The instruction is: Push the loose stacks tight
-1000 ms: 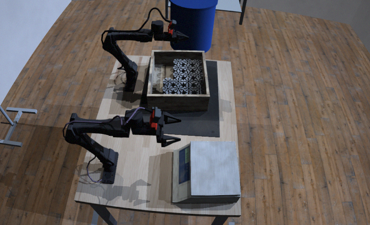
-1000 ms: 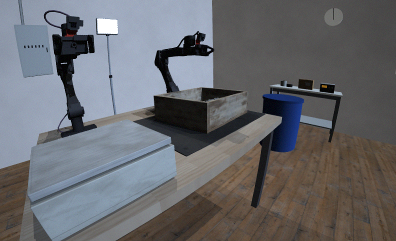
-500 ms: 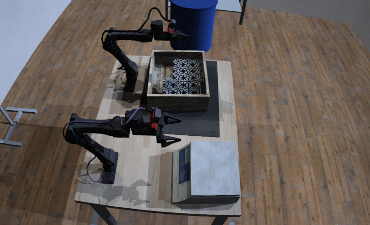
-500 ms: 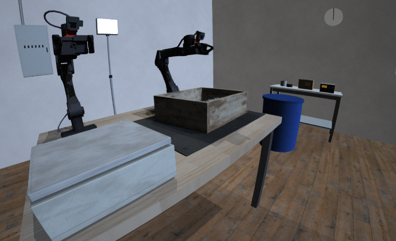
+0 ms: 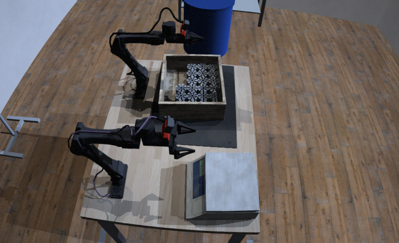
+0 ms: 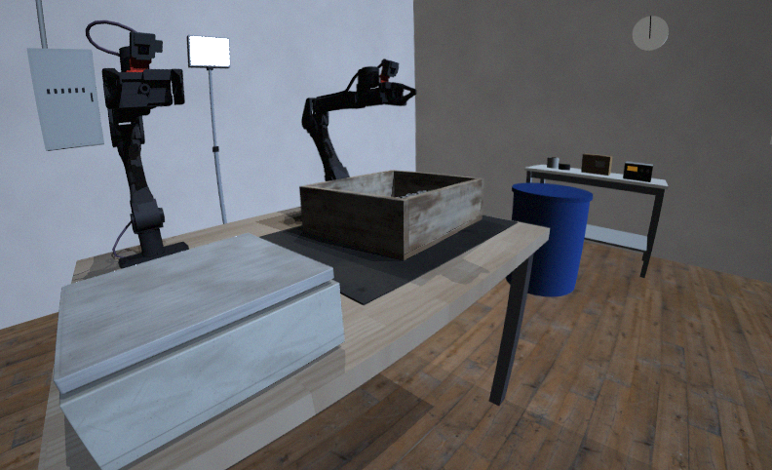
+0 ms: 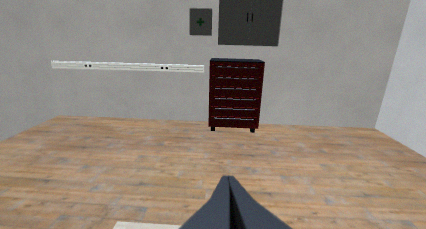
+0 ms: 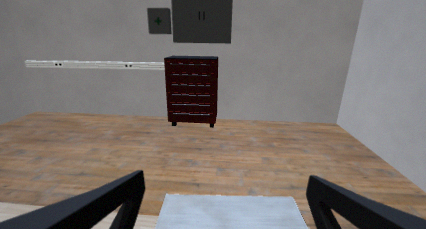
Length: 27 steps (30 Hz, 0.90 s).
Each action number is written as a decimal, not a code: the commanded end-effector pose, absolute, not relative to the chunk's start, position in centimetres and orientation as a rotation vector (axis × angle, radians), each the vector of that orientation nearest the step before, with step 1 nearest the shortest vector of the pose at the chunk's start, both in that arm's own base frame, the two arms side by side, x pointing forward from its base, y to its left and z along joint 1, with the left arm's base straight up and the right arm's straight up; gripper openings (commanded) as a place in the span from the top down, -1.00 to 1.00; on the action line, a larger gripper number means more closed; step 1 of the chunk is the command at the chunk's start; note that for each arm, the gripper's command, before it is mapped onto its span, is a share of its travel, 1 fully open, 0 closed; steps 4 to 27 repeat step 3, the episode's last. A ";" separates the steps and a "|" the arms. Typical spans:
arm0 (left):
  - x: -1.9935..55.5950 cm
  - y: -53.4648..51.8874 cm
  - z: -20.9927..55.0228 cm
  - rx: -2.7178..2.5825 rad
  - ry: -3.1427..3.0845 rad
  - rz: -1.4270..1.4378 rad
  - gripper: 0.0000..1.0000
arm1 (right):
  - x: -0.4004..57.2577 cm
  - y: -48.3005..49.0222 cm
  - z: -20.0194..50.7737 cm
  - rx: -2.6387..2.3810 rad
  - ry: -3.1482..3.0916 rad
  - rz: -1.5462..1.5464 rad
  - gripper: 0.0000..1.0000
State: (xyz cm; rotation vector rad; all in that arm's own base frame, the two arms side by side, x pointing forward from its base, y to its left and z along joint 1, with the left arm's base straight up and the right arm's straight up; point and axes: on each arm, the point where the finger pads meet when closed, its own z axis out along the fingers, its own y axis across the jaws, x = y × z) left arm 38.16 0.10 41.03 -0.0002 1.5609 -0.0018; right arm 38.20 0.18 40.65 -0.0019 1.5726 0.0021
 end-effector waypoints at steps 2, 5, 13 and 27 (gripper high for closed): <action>36.9 -0.1 44.7 0.005 1.479 0.006 0.98 | 37.1 0.2 43.1 -0.008 1.507 -0.003 -1.00; 36.9 -0.1 44.7 0.005 1.479 0.006 0.98 | 37.1 0.2 43.1 -0.008 1.507 -0.003 -1.00; 36.9 -0.1 44.7 0.005 1.479 0.006 0.98 | 37.1 0.2 43.1 -0.008 1.507 -0.003 -1.00; 36.9 -0.1 44.7 0.005 1.479 0.006 0.98 | 37.1 0.2 43.1 -0.008 1.507 -0.003 -1.00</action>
